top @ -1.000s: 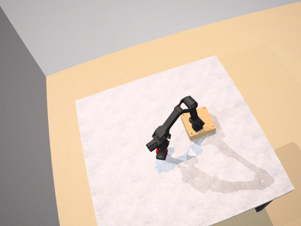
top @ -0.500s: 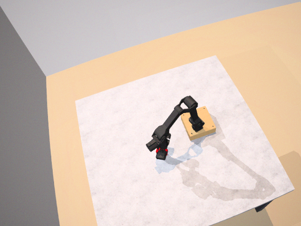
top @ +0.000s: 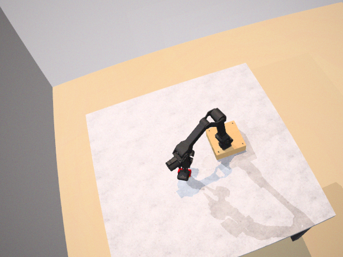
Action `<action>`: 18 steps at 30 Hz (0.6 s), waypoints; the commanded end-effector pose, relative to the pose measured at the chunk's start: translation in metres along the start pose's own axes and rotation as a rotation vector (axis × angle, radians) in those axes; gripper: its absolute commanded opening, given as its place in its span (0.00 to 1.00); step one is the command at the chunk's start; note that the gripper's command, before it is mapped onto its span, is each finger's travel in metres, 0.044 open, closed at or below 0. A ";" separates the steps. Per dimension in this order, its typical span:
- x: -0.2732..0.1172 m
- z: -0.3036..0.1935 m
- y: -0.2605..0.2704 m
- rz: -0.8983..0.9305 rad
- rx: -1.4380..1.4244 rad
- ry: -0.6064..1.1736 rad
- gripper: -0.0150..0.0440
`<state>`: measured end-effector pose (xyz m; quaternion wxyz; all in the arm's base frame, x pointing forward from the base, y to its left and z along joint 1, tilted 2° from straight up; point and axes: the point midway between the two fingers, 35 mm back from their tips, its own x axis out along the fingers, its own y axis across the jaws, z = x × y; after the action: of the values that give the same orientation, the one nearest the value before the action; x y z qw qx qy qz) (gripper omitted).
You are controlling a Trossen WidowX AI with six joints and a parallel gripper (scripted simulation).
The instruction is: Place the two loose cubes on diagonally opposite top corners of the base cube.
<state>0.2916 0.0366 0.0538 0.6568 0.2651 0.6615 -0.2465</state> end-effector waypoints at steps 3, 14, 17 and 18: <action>-0.010 0.000 0.000 0.006 -0.002 -0.005 0.60; -0.023 0.000 0.000 0.006 -0.002 -0.005 0.60; -0.027 0.000 0.000 0.006 -0.002 -0.005 0.60; -0.028 0.000 0.000 0.006 -0.002 -0.005 0.60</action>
<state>0.2918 0.0361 0.0750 0.6570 0.2659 0.6609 -0.2469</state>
